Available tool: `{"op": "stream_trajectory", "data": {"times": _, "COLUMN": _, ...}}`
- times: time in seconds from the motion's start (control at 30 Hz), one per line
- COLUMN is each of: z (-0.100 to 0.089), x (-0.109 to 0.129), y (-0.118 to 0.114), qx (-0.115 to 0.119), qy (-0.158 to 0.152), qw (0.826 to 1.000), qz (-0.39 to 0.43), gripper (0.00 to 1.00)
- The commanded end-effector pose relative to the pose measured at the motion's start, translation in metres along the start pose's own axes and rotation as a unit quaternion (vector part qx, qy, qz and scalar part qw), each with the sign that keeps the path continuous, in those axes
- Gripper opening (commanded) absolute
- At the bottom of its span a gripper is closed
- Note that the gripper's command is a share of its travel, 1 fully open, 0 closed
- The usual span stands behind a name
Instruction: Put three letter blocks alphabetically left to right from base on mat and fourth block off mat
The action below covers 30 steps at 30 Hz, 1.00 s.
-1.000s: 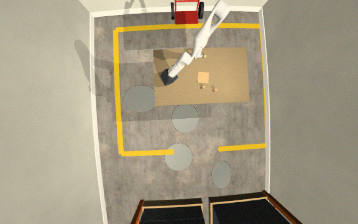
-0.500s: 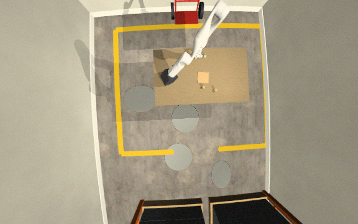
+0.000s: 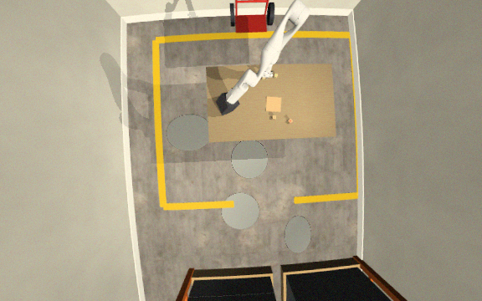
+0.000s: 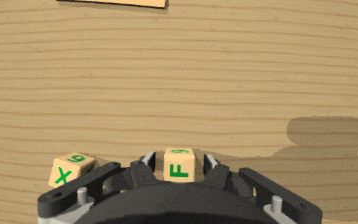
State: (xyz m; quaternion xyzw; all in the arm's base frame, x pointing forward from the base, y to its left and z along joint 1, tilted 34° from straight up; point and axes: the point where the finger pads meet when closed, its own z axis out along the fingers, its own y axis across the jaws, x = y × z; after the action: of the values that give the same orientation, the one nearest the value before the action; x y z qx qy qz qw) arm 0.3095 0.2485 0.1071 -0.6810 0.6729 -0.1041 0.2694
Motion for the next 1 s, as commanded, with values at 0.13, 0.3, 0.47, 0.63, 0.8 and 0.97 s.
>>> {"op": "stream_trajectory", "data": {"times": 0.13, "z": -0.0002, "x": -0.0002, "y": -0.0001, "qx": 0.0, "qy": 0.0, "qw": 1.0, "qz": 0.0, "gripper": 0.46}}
{"op": "stream_trajectory", "data": {"times": 0.3, "z": -0.0002, "x": -0.0002, "y": -0.0001, "qx": 0.0, "qy": 0.0, "qw": 1.0, "qz": 0.0, "gripper": 0.46}}
{"op": "stream_trajectory", "data": {"times": 0.47, "z": -0.0002, "x": -0.0002, "y": -0.0001, "qx": 0.0, "qy": 0.0, "qw": 1.0, "qz": 0.0, "gripper": 0.46}}
{"op": "stream_trajectory", "data": {"times": 0.63, "z": -0.0002, "x": -0.0002, "y": -0.0001, "qx": 0.0, "qy": 0.0, "qw": 1.0, "qz": 0.0, "gripper": 0.26}}
{"op": "stream_trajectory", "data": {"times": 0.8, "z": -0.0002, "x": -0.0002, "y": -0.0001, "qx": 0.0, "qy": 0.0, "qw": 1.0, "qz": 0.0, "gripper": 0.26}}
{"op": "stream_trajectory", "data": {"times": 0.97, "z": -0.0002, "x": -0.0002, "y": -0.0001, "qx": 0.0, "qy": 0.0, "qw": 1.0, "qz": 0.0, "gripper": 0.26}}
